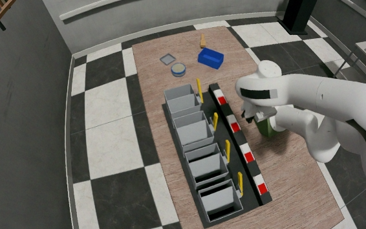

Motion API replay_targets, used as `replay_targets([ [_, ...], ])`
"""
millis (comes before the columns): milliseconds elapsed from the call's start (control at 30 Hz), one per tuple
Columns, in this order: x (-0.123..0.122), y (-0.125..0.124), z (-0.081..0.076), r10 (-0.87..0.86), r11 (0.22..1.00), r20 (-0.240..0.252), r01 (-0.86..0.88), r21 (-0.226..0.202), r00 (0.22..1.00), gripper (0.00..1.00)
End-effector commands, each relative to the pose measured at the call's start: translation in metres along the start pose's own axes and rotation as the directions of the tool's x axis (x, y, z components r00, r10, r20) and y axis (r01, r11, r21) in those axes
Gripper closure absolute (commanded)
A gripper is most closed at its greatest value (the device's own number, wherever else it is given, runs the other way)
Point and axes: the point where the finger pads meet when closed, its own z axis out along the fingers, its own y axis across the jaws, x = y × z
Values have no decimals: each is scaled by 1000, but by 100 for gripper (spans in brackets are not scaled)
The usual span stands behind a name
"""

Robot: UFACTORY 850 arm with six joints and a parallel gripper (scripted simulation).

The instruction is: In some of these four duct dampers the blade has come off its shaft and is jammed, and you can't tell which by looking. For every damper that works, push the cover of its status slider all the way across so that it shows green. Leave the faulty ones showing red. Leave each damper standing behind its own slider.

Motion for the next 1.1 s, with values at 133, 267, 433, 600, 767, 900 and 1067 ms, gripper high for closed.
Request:
replay_targets([
  [133,-1,-2,6,-1,1000,2,1,-2,1000,100],
  [267,-1,-2,13,-1,1000,2,1,-2,1000,100],
  [433,-1,-2,27,-1,1000,1,1,-2,1000,100],
  [600,-1,-2,43,-1,1000,1,1,-2,1000,100],
  [767,-1,-2,54,-1,1000,1,1,-2,1000,100],
  [900,-1,-2,67,-1,1000,1,1,-2,1000,100],
  [1067,-1,-2,82,-1,1000,1,1,-2,1000,100],
])
